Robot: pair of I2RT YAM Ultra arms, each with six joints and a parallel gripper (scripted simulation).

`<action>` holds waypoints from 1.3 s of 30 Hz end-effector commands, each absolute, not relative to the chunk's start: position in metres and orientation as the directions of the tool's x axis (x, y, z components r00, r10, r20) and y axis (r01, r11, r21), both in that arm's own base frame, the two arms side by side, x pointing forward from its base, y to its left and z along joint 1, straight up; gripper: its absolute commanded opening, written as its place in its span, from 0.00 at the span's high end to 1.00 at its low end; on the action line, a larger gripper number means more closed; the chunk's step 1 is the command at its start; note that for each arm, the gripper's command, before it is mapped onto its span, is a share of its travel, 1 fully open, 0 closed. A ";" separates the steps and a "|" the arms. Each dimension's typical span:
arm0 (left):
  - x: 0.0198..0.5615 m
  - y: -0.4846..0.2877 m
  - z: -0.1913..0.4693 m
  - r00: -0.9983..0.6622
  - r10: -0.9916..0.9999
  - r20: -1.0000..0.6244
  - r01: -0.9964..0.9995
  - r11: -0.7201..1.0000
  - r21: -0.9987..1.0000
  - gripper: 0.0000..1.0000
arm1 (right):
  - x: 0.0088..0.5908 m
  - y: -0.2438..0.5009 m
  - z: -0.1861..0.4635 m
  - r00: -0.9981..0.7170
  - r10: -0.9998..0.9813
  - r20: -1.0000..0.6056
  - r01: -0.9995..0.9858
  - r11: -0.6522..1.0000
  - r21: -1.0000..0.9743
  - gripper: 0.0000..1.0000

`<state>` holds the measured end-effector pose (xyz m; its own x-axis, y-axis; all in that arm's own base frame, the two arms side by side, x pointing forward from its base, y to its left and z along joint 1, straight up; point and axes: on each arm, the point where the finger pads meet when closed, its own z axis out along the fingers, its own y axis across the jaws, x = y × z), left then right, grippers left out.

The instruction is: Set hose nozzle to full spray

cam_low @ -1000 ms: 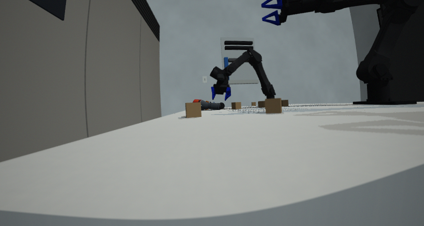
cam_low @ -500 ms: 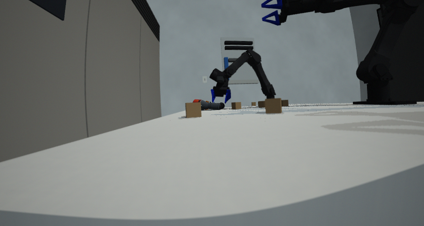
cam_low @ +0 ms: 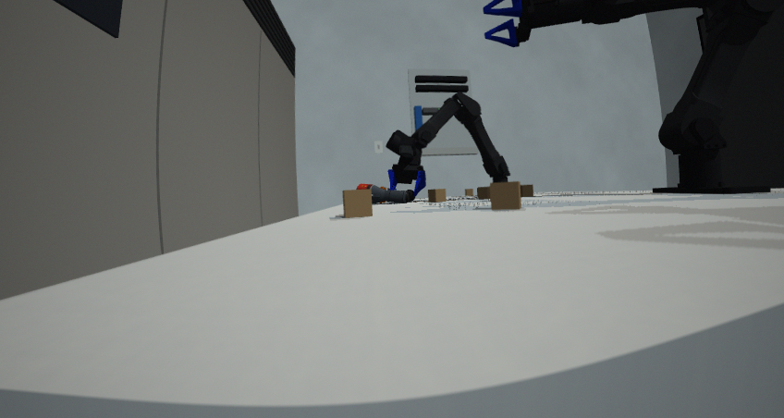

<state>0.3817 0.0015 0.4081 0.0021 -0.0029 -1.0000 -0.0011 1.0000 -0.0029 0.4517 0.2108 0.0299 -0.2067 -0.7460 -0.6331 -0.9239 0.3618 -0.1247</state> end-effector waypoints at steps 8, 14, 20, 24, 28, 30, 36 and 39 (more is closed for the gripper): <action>0.372 -0.001 0.433 0.060 0.001 -0.998 0.002 1.000 0.001 0.00 | 0.465 0.222 0.048 -0.180 -0.729 -0.660 -0.918 0.365 -0.154 0.22; 0.372 -0.001 0.433 0.060 0.001 -0.998 0.002 1.000 0.001 0.00 | 0.467 0.221 0.042 -0.181 -0.728 -0.661 -0.917 0.368 -0.154 0.64; 0.372 -0.001 0.433 0.060 0.001 -0.998 0.002 1.000 0.001 0.00 | 0.473 0.224 0.052 -0.156 -0.722 -0.674 -0.912 0.367 -0.182 0.64; 0.372 -0.001 0.433 0.060 0.001 -0.998 0.002 1.000 0.001 0.00 | 0.473 0.224 0.052 -0.156 -0.722 -0.674 -0.912 0.367 -0.182 0.64; 0.372 -0.001 0.433 0.060 0.001 -0.998 0.002 1.000 0.001 0.00 | 0.468 0.223 0.054 -0.171 -0.727 -0.665 -0.916 0.366 -0.164 0.64; 0.372 -0.001 0.433 0.060 0.001 -0.998 0.002 1.000 0.001 0.00 | 0.468 0.223 0.054 -0.171 -0.727 -0.665 -0.916 0.366 -0.164 0.64; 0.372 -0.001 0.433 0.060 0.001 -0.998 0.002 1.000 0.001 0.00 | 0.462 0.223 0.062 -0.180 -0.732 -0.657 -0.921 0.360 -0.148 0.64; 0.372 -0.001 0.433 0.060 0.001 -0.998 0.002 1.000 0.001 0.00 | 0.475 0.218 0.075 -0.139 -0.720 -0.680 -0.907 0.368 -0.204 0.64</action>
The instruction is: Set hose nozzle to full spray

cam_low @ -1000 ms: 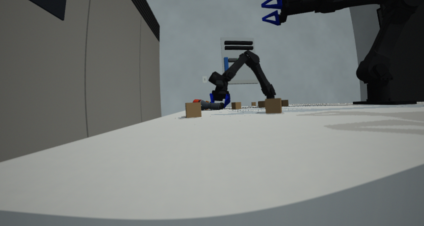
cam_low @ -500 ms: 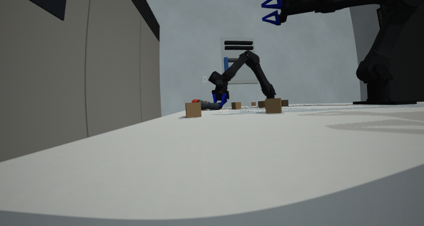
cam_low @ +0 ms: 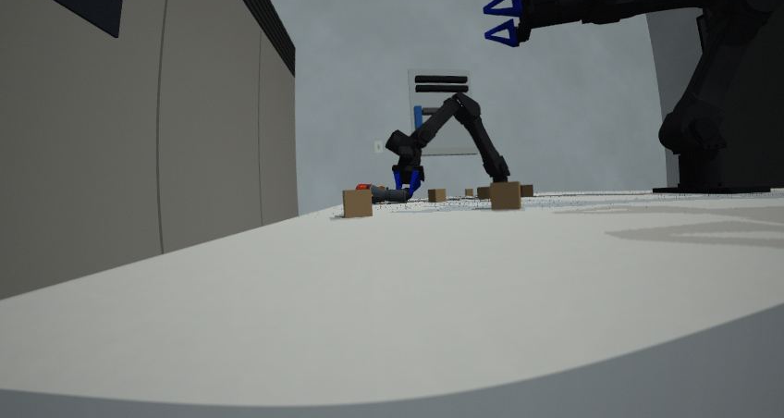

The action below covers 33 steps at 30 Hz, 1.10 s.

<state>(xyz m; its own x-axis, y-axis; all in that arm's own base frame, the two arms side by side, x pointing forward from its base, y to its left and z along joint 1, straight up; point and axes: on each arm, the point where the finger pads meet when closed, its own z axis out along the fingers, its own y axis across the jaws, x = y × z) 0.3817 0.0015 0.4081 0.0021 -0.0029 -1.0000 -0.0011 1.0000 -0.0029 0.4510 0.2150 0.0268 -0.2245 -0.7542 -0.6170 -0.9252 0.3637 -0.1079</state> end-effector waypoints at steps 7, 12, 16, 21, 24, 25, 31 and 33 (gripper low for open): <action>0.372 -0.001 0.433 0.060 0.001 -0.998 0.002 1.000 0.001 0.00 | 0.470 0.233 0.080 -0.110 -0.717 -0.689 -0.913 0.346 -0.215 0.64; 0.372 -0.001 0.433 0.060 0.001 -0.998 0.002 1.000 0.001 0.00 | 0.476 0.219 0.080 -0.128 -0.714 -0.688 -0.903 0.371 -0.216 0.64; 0.372 -0.001 0.433 0.060 0.001 -0.998 0.002 1.000 0.001 0.00 | 0.470 0.232 0.080 -0.116 -0.714 -0.690 -0.911 0.353 -0.212 0.64; 0.372 -0.001 0.433 0.060 0.001 -0.998 0.002 1.000 0.001 0.00 | 0.472 0.228 0.081 -0.120 -0.714 -0.690 -0.908 0.360 -0.214 0.64; 0.372 -0.001 0.433 0.060 0.001 -0.998 0.002 1.000 0.001 0.00 | 0.472 0.228 0.081 -0.118 -0.714 -0.690 -0.908 0.358 -0.216 0.64; 0.372 -0.001 0.433 0.060 0.001 -0.998 0.002 1.000 0.001 0.00 | 0.472 0.228 0.081 -0.118 -0.714 -0.690 -0.908 0.358 -0.216 0.64; 0.372 -0.001 0.433 0.060 0.001 -0.998 0.002 1.000 0.001 0.00 | 0.470 0.233 0.081 -0.115 -0.714 -0.691 -0.911 0.353 -0.213 0.64; 0.372 -0.001 0.433 0.060 0.001 -0.998 0.002 1.000 0.001 0.00 | 0.469 0.234 0.081 -0.114 -0.714 -0.691 -0.912 0.351 -0.213 0.64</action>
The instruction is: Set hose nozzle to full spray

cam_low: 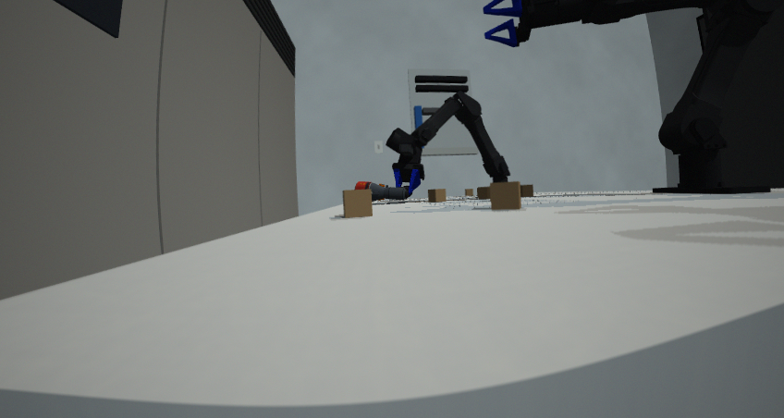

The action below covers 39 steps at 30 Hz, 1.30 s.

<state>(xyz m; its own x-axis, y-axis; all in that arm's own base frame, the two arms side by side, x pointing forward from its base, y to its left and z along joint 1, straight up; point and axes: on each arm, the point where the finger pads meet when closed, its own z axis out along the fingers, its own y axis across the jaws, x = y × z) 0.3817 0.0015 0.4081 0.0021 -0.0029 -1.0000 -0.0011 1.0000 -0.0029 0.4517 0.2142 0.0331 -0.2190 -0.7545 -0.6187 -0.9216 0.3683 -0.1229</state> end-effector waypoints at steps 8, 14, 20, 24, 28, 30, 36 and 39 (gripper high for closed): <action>0.372 -0.001 0.433 0.060 0.001 -0.998 0.002 1.000 0.001 0.00 | 0.472 0.228 0.081 -0.119 -0.714 -0.690 -0.908 0.359 -0.215 0.64; 0.372 -0.001 0.433 0.060 0.001 -0.998 0.002 1.000 0.001 0.00 | 0.472 0.228 0.081 -0.119 -0.714 -0.690 -0.908 0.360 -0.216 0.64; 0.372 -0.001 0.433 0.060 0.001 -0.998 0.002 1.000 0.001 0.00 | 0.472 0.227 0.081 -0.119 -0.714 -0.690 -0.908 0.360 -0.216 0.64; 0.372 -0.001 0.433 0.060 0.001 -0.998 0.002 1.000 0.001 0.00 | 0.469 0.222 0.073 -0.155 -0.729 -0.667 -0.910 0.368 -0.191 0.64; 0.372 -0.001 0.433 0.060 0.001 -0.998 0.002 1.000 0.001 0.00 | 0.468 0.232 0.077 -0.141 -0.726 -0.673 -0.913 0.359 -0.196 0.64; 0.372 -0.001 0.433 0.060 0.001 -0.998 0.002 1.000 0.001 0.00 | 0.470 0.233 0.079 -0.144 -0.724 -0.675 -0.912 0.361 -0.193 0.64; 0.372 -0.001 0.433 0.060 0.001 -0.998 0.002 1.000 0.001 0.00 | 0.470 0.242 0.078 -0.163 -0.726 -0.668 -0.917 0.361 -0.169 0.64; 0.372 -0.001 0.433 0.060 0.001 -0.998 0.002 1.000 0.001 0.00 | 0.472 0.251 0.070 -0.180 -0.730 -0.659 -0.921 0.360 -0.148 0.64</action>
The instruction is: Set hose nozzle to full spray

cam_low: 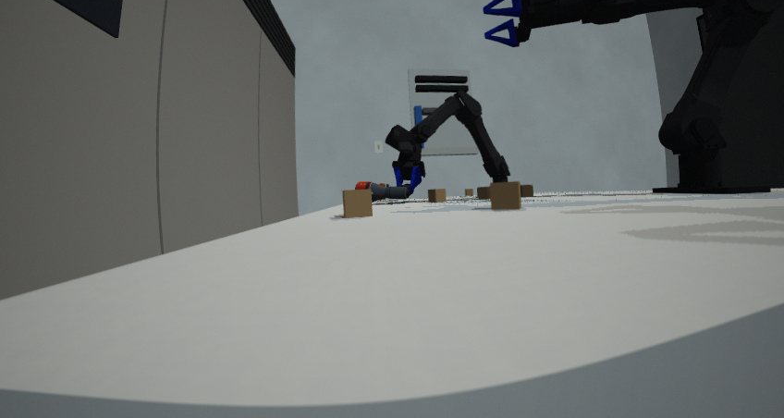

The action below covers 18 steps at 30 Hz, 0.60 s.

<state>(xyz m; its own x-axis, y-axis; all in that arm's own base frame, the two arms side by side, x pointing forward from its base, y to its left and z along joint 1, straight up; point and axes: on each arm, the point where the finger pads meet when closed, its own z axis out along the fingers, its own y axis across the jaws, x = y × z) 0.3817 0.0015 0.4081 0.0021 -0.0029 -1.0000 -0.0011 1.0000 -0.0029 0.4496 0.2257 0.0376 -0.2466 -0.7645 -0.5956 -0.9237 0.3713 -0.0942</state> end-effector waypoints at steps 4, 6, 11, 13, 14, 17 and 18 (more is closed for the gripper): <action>0.372 -0.001 0.433 0.060 0.001 -0.998 0.002 1.000 0.001 0.00 | 0.474 0.258 0.085 -0.174 -0.727 -0.664 -0.919 0.362 -0.155 0.64; 0.372 -0.001 0.433 0.060 0.001 -0.998 0.002 1.000 0.001 0.00 | 0.475 0.266 0.108 -0.161 -0.721 -0.674 -0.916 0.364 -0.171 0.64; 0.372 -0.001 0.433 0.060 0.001 -0.998 0.002 1.000 0.001 0.00 | 0.477 0.288 0.102 -0.369 -0.699 -0.613 -0.825 0.550 -0.130 0.64; 0.372 -0.001 0.433 0.060 0.001 -0.998 0.002 1.000 0.001 0.00 | 0.474 0.302 0.100 -0.408 -0.687 -0.601 -0.801 0.585 -0.125 0.64; 0.372 -0.001 0.433 0.060 0.001 -0.998 0.002 1.000 0.001 0.00 | 0.473 0.309 0.105 -0.422 -0.678 -0.603 -0.787 0.603 -0.127 0.64; 0.372 -0.001 0.433 0.060 0.001 -0.998 0.002 1.000 0.001 0.00 | 0.464 0.327 0.108 -0.475 -0.656 -0.586 -0.747 0.653 -0.124 0.64; 0.372 -0.001 0.433 0.060 0.001 -0.998 0.002 1.000 0.001 0.00 | 0.462 0.333 0.112 -0.488 -0.645 -0.589 -0.733 0.669 -0.126 0.64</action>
<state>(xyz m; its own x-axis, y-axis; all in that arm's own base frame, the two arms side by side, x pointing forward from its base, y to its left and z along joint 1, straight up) 0.3817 0.0015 0.4081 0.0021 -0.0029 -1.0000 -0.0011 1.0000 -0.0029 0.4459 0.3131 0.0718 -0.4242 -0.7242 -0.5437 -0.8280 0.5533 -0.0911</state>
